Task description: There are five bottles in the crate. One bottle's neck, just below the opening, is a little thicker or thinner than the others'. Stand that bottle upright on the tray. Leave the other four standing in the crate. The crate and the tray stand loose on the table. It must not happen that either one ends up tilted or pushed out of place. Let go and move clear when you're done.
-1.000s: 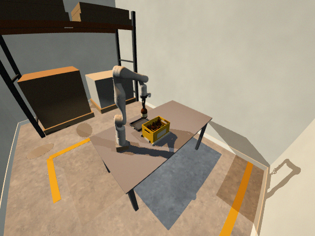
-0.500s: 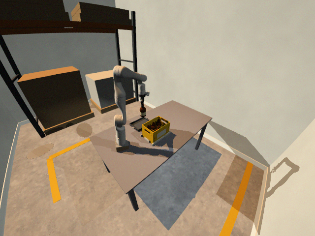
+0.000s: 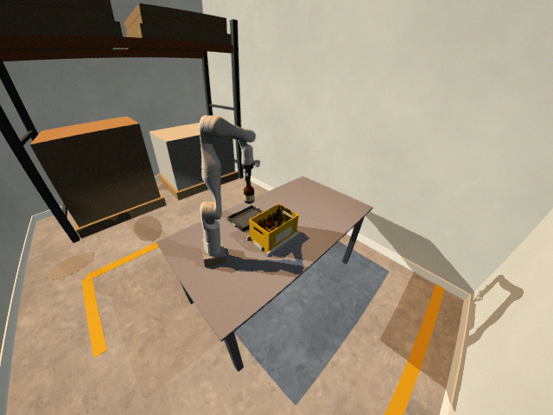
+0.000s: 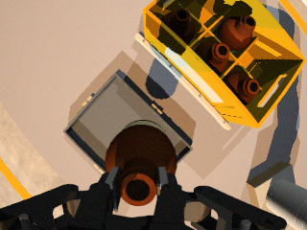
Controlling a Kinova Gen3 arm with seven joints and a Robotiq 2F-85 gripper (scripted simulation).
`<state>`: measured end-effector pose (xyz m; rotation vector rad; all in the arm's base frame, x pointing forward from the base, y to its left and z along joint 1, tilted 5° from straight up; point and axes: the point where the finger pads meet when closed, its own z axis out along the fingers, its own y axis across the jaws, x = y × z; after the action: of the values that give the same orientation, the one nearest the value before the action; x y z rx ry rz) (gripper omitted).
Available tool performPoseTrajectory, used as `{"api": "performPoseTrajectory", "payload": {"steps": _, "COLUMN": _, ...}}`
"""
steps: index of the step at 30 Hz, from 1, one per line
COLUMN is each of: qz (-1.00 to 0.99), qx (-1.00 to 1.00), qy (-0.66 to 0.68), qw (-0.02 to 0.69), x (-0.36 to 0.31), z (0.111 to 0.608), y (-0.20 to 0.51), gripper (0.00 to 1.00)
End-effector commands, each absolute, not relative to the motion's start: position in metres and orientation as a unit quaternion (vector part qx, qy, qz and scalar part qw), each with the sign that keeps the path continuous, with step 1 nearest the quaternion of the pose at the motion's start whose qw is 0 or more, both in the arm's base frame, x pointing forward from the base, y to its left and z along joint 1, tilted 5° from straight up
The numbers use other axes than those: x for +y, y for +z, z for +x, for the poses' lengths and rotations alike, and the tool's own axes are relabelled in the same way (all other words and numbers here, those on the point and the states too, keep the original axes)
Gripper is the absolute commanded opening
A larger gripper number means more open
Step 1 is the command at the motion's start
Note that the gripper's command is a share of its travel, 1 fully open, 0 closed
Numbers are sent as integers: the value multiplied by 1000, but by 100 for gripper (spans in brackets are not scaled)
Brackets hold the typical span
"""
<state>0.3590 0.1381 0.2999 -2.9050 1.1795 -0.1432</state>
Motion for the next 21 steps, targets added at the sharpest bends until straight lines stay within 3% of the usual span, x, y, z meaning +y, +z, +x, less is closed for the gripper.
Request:
{"api": "performPoseTrajectory", "payload": {"steps": 1, "qz": -926, "qx": 374, "qy": -46, "qw": 0, "x": 143, "z": 361, "y": 299, "gripper": 0}}
{"api": "performPoseTrajectory", "payload": {"steps": 21, "qz": -926, "qx": 374, "qy": -46, "qw": 0, "x": 170, "z": 367, "y": 299, "gripper": 0}}
